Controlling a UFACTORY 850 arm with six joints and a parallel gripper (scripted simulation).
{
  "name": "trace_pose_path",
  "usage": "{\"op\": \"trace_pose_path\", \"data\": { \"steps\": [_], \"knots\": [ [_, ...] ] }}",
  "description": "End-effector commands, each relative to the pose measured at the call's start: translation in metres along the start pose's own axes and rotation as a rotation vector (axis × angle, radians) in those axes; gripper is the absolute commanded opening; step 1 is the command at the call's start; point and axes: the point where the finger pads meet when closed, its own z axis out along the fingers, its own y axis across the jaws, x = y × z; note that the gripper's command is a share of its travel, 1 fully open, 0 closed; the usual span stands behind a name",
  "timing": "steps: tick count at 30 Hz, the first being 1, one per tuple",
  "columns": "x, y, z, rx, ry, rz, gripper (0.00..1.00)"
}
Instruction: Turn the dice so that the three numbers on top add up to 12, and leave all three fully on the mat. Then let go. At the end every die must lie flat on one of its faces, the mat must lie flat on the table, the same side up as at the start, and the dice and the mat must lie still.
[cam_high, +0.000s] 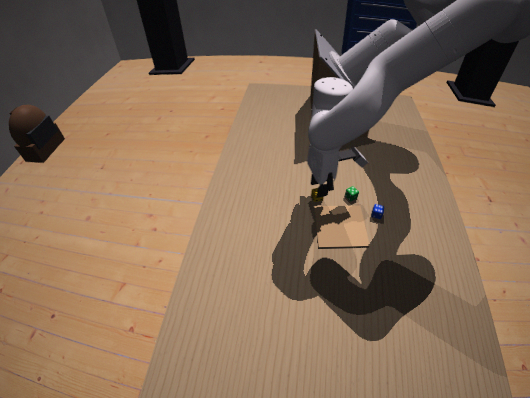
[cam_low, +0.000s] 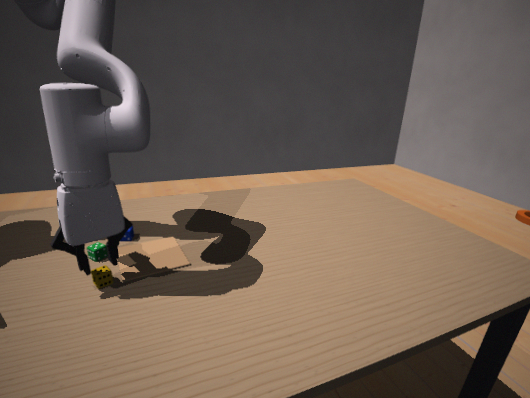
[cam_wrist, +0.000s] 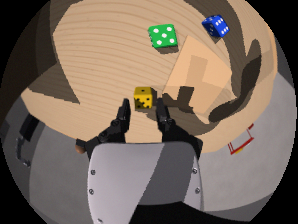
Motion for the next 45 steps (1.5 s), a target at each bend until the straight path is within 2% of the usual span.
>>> {"op": "trace_pose_path", "data": {
  "steps": [1, 32, 45],
  "knots": [
    [0.000, 0.001, -0.001, -0.001, -0.001, 0.000, 0.47],
    [0.000, 0.001, 0.000, -0.001, -0.001, 0.000, 0.47],
    [0.000, 0.001, 0.020, -0.001, -0.001, 0.000, 0.47]
  ]
}}
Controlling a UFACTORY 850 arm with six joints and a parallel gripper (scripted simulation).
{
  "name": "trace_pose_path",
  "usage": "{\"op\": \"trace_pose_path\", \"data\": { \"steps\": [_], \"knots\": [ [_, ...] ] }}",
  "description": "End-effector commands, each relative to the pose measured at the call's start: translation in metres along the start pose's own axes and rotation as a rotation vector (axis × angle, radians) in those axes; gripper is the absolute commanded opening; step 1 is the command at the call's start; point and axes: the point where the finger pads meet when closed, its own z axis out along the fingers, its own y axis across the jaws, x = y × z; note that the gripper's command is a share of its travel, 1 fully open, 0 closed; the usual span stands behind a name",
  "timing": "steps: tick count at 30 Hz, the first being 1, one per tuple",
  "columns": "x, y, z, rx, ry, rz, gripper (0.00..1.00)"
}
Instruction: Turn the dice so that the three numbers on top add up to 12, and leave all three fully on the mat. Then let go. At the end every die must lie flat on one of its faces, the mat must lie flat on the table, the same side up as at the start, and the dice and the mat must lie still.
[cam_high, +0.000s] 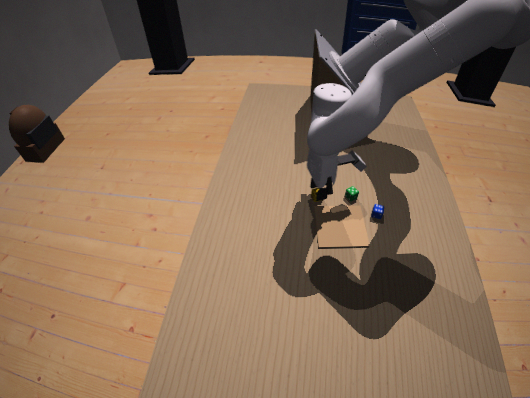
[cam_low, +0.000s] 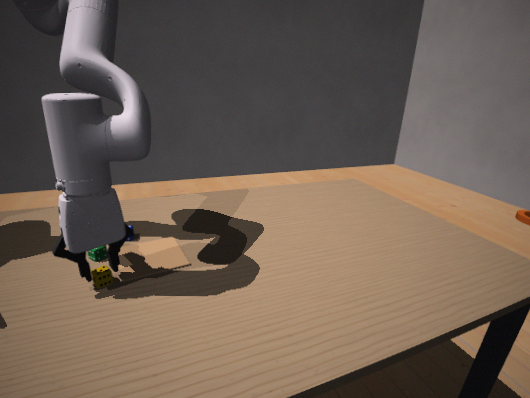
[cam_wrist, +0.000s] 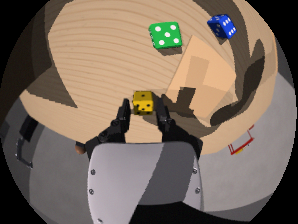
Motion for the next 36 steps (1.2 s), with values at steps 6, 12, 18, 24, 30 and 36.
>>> {"op": "trace_pose_path", "data": {
  "steps": [6, 12, 18, 24, 30, 36],
  "knots": [
    [-0.001, 0.001, 0.012, -0.001, -0.001, 0.000, 0.47],
    [-0.001, 0.001, 0.018, -0.001, -0.001, 0.000, 0.47],
    [-0.001, 0.001, 0.018, -0.001, -0.001, 0.000, 0.47],
    [-0.001, 0.001, 0.018, -0.001, -0.001, 0.000, 0.47],
    [-0.001, 0.001, 0.018, -0.001, -0.001, 0.000, 0.47],
    [-0.001, 0.001, 0.018, -0.001, -0.001, 0.000, 0.47]
  ]
}}
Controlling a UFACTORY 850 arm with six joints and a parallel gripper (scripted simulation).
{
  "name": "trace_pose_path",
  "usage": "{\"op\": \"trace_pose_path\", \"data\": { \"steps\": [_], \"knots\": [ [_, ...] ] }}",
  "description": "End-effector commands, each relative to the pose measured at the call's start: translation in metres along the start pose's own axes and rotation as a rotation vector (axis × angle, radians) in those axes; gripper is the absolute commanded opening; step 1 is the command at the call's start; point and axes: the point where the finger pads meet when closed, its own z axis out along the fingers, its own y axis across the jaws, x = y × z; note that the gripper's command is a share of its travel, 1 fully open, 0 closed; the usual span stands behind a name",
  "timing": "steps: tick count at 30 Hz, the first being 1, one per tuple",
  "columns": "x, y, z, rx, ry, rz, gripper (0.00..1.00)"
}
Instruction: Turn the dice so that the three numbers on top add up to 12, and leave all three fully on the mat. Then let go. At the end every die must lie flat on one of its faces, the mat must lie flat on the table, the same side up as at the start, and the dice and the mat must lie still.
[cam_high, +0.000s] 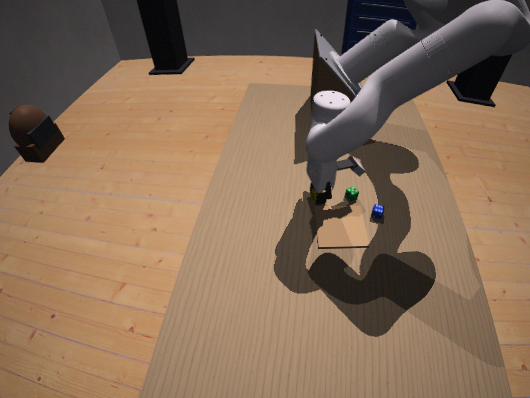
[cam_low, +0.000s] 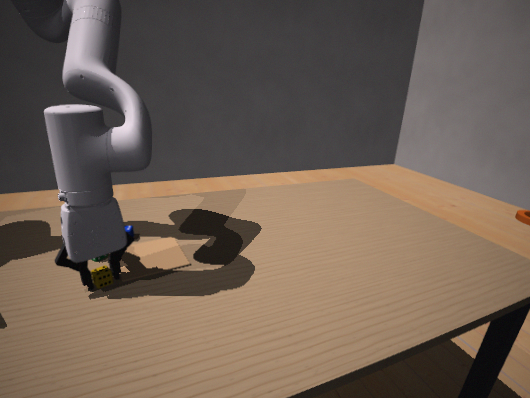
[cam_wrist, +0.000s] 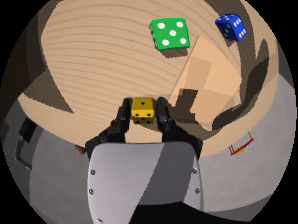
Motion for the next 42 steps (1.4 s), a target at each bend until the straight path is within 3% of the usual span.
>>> {"op": "trace_pose_path", "data": {
  "steps": [1, 13, 14, 42],
  "knots": [
    [-0.0004, 0.0007, -0.0006, -0.001, -0.001, 0.000, 0.47],
    [-0.0004, 0.0007, -0.0006, -0.001, -0.001, 0.000, 0.47],
    [-0.0004, 0.0007, -0.0006, -0.001, -0.001, 0.000, 0.27],
    [-0.0004, 0.0007, -0.0006, -0.001, -0.001, 0.000, 0.27]
  ]
}}
